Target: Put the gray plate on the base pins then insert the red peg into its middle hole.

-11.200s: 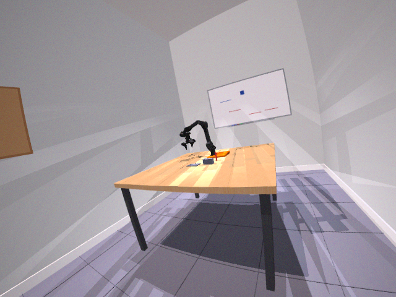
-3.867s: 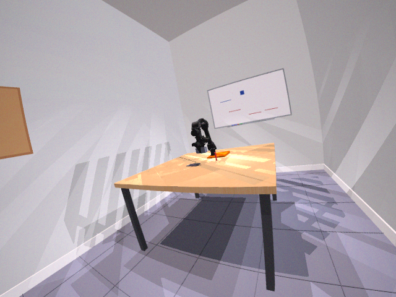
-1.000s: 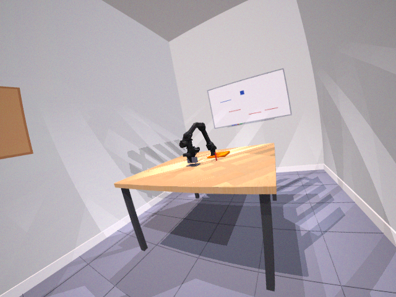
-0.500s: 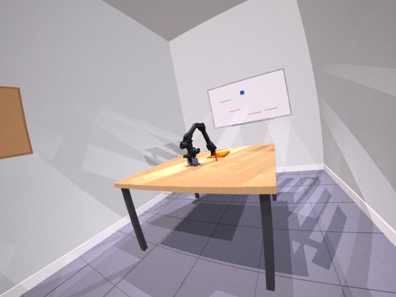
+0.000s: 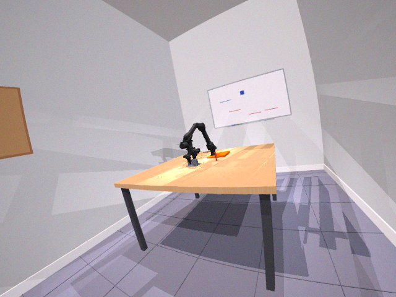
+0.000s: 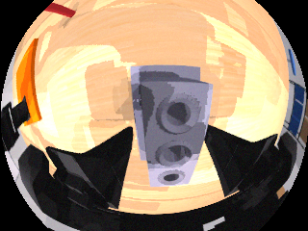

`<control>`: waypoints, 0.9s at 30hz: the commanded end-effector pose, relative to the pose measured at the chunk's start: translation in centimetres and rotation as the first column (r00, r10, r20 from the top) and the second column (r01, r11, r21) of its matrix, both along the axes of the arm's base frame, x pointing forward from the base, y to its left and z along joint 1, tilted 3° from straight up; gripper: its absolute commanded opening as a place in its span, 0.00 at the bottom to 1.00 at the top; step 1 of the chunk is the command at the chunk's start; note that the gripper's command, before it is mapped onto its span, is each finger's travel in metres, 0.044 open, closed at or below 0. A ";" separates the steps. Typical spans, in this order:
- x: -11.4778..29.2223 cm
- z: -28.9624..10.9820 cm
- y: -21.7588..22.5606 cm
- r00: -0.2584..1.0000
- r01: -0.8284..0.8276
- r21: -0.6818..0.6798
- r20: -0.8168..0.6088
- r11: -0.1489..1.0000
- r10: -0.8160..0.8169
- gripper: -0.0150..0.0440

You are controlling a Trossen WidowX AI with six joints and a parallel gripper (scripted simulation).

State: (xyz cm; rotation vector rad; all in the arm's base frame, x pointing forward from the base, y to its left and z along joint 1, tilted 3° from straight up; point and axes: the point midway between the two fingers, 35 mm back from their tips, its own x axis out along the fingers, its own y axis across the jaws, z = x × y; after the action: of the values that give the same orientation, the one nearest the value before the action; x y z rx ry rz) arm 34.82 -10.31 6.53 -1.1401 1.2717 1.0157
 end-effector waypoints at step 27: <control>-1.0 11.7 5.5 0.877 0.479 0.044 0.011 0.877 -0.480 1.00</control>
State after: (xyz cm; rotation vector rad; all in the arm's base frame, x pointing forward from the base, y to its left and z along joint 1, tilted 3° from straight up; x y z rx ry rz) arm 34.37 -7.44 17.85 -0.9349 1.3602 0.8405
